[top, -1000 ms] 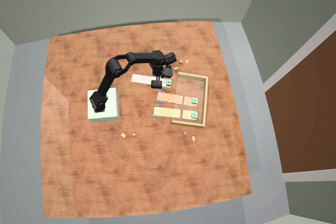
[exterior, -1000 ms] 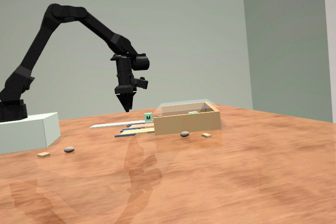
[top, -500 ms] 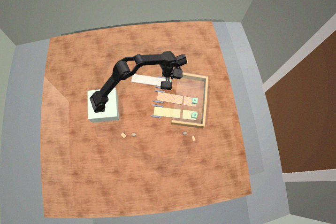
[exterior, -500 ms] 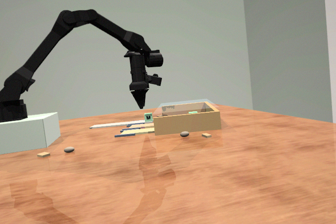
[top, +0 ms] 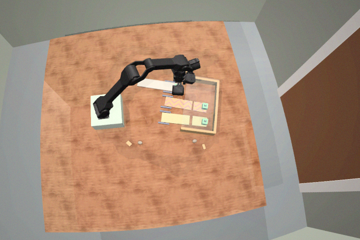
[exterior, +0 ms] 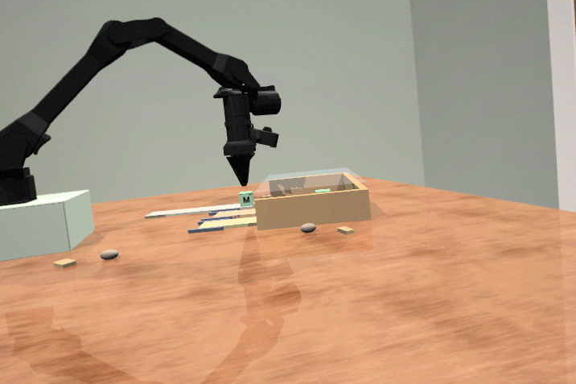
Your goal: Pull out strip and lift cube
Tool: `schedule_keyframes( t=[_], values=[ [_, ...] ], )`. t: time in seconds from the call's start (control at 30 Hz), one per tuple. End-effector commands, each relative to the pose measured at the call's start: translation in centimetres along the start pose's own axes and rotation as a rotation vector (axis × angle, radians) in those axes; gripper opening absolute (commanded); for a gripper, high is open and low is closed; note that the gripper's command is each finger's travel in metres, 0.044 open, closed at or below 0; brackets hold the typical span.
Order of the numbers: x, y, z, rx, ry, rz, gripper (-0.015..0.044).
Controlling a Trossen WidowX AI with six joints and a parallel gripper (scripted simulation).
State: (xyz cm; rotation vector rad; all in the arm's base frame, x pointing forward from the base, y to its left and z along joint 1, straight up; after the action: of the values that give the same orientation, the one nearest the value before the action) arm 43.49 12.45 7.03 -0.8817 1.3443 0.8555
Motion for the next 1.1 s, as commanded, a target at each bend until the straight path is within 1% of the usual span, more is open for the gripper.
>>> schedule_keyframes(
  t=[0.0, 0.8, 0.93, 1.07],
  values=[
    [0.6, 0.0, 0.0, -0.004, -0.002, -0.001, 0.025],
    [4.3, 0.0, 0.0, -0.004, -0.002, 0.0, 0.025],
    [4.0, 0.0, 0.0, 0.0, 0.0, 0.002, 0.0145],
    [4.0, 0.0, 0.0, 0.0, 0.0, 0.002, 0.0118]
  ],
)
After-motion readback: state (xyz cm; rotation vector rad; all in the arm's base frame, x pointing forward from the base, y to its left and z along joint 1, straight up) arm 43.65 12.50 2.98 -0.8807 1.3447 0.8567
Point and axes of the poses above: the point midway between the two fingers, 35 mm back from their tips, its own x axis out along the fingers, its own z axis across the jaws, y = z × x, the point moved 5 cm from there along -x, back along the fingers, and after that the axes turned 14 degrees about x, right-handed, at the moved point
